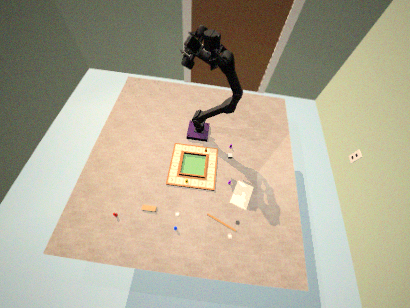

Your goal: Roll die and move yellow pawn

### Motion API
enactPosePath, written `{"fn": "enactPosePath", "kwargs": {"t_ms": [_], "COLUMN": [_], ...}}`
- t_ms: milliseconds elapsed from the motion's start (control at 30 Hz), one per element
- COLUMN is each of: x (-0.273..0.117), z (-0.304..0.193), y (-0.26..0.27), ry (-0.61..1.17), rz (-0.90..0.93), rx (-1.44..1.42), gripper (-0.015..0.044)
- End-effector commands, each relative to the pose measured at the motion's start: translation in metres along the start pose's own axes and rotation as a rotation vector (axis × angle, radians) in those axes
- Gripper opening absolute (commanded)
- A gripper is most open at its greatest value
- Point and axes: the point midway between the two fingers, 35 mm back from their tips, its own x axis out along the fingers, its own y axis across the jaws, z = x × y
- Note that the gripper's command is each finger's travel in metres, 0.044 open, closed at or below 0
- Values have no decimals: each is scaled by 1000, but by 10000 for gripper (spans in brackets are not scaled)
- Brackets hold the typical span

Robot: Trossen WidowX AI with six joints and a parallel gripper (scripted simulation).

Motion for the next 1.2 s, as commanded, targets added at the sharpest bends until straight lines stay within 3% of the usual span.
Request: {"fn": "enactPosePath", "kwargs": {"t_ms": [0,133,300,500,833,1167], "x": [1,22,31,5,-104,-249], "z": [1,24,60,94,108,40], "y": [2,41,110,197,311,389], "ry": [-4,-86,-182,-256,-311,-237], "rz": [9,185,453,773,1247,1623], "rx": [2,30,53,43,-28,-316], "gripper": [374,275,275,275,275,275]}}
